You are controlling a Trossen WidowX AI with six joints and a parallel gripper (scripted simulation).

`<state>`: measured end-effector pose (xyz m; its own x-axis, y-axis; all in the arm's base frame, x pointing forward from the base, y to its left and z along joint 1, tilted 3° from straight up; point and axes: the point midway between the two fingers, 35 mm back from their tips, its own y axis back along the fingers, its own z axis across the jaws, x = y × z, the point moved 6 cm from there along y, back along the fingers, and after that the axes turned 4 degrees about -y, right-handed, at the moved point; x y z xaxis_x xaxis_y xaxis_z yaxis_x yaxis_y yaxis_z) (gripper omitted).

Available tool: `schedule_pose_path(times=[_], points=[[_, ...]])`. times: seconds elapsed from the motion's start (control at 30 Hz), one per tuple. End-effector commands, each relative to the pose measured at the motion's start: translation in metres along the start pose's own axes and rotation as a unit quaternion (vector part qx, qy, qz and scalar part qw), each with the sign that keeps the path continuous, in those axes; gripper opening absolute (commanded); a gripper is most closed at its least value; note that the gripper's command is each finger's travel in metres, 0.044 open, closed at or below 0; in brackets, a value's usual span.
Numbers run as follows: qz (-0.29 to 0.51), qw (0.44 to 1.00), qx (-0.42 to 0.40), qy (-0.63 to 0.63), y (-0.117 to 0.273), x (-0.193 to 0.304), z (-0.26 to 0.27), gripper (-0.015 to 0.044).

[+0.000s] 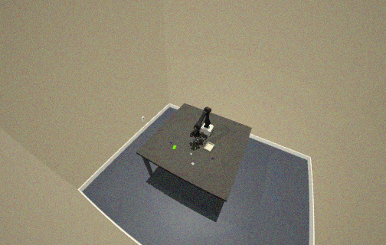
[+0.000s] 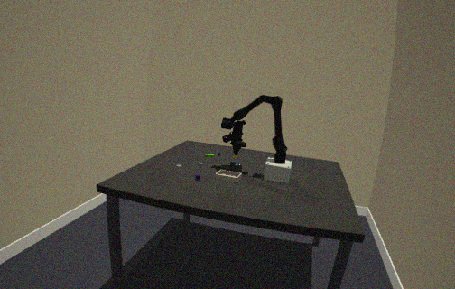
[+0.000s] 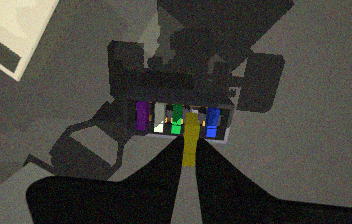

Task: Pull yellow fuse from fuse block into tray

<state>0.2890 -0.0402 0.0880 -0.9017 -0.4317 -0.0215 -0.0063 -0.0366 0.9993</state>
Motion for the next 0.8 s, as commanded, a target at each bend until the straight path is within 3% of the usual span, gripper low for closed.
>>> schedule_pose_path(times=[0.0, 0.77], points=[[0.000, 1.000, -0.002, 0.001, 0.001, -0.014, 0.016, 0.0000], [-0.003, 1.000, -0.007, 0.001, 0.003, -0.072, 0.126, 0.0000]])
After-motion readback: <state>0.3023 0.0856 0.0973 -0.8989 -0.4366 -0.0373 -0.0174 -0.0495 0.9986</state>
